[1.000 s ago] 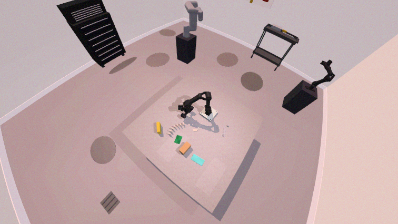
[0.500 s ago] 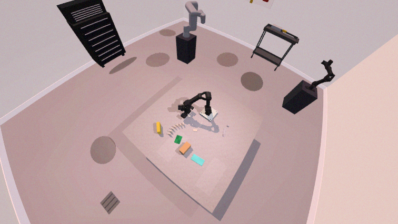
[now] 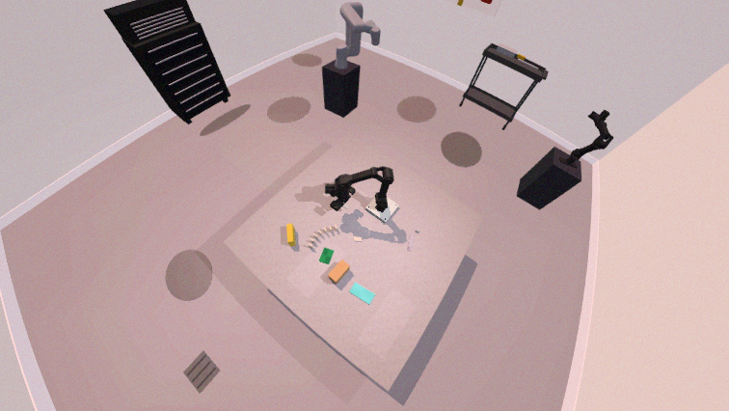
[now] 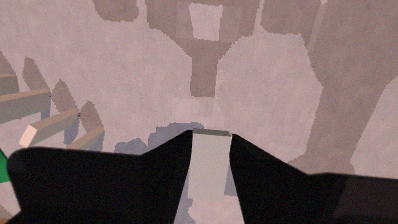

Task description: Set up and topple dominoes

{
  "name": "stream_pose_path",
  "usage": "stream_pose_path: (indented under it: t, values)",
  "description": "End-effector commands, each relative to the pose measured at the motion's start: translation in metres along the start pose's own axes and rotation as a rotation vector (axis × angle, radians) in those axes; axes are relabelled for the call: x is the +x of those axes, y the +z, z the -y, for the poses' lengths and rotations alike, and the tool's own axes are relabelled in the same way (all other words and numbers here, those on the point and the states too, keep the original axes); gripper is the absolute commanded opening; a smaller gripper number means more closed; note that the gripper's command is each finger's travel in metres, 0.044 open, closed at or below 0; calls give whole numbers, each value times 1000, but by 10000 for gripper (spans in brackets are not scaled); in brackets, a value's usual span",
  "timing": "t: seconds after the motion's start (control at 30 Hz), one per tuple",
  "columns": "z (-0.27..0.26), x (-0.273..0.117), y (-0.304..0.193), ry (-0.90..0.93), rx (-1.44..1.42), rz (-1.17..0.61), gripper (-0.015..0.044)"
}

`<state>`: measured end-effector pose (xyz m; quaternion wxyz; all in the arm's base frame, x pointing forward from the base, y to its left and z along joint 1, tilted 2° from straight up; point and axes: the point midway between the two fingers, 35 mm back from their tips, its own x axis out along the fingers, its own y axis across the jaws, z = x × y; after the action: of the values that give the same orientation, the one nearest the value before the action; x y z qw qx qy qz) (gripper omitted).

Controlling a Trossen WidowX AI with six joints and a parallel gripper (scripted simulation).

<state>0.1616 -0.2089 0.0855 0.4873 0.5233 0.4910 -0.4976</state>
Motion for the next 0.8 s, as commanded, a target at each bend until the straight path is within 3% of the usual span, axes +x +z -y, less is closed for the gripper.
stream_pose_path:
  t: [0.0, 0.13, 0.3, 0.77]
  values:
    - [2, -40, 0, 4, -5, 6, 107]
    - [3, -76, 0, 4, -5, 6, 107]
    - [2, -78, 2, 3, -68, 7, 107]
    - [-33, -79, 47, -2, -1395, 13, 107]
